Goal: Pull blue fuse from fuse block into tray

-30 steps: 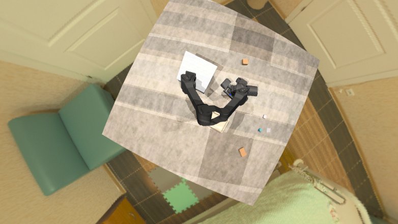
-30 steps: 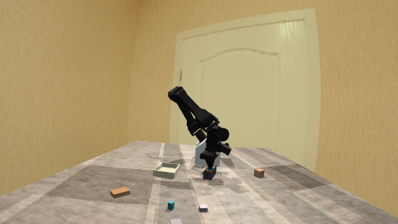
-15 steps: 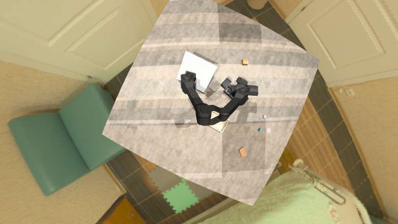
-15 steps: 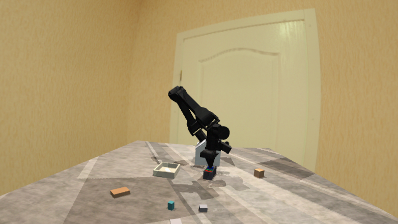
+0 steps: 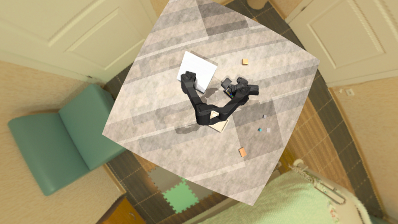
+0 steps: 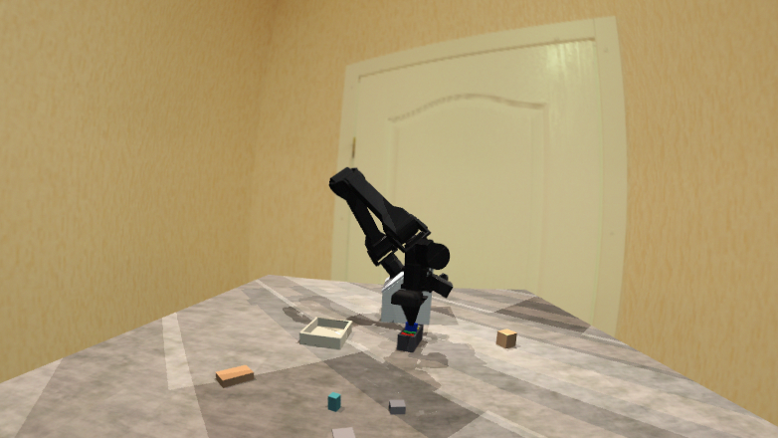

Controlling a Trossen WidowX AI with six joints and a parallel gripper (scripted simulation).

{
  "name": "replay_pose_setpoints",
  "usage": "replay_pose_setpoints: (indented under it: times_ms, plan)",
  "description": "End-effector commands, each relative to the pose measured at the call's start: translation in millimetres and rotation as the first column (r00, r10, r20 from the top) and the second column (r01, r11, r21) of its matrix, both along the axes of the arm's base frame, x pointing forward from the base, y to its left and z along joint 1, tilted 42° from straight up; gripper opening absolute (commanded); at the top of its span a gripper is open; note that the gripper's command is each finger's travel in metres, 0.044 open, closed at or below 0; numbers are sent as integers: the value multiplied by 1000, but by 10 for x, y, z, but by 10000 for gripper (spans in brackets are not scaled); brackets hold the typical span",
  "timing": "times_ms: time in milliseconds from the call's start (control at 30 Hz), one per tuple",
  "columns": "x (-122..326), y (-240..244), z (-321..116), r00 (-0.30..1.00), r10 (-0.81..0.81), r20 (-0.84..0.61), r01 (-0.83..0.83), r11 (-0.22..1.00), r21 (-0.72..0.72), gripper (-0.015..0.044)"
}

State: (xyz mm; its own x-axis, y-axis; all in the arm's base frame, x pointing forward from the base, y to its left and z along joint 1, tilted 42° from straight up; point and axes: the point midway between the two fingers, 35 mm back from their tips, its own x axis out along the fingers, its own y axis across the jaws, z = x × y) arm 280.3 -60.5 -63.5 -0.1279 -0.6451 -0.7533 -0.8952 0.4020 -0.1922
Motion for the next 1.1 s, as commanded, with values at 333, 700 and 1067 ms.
replay_pose_setpoints:
  times_ms: [333, 700, 1067]
  plan:
    - [8, 48, 52, 1000, -4, 2, 4, 1000, 2, 0]
    - [14, 83, 94, 1000, -3, 1, 3, 1000, 2, 0]
    - [18, 116, 134, 1000, -3, 1, 3, 1000, 2, 0]
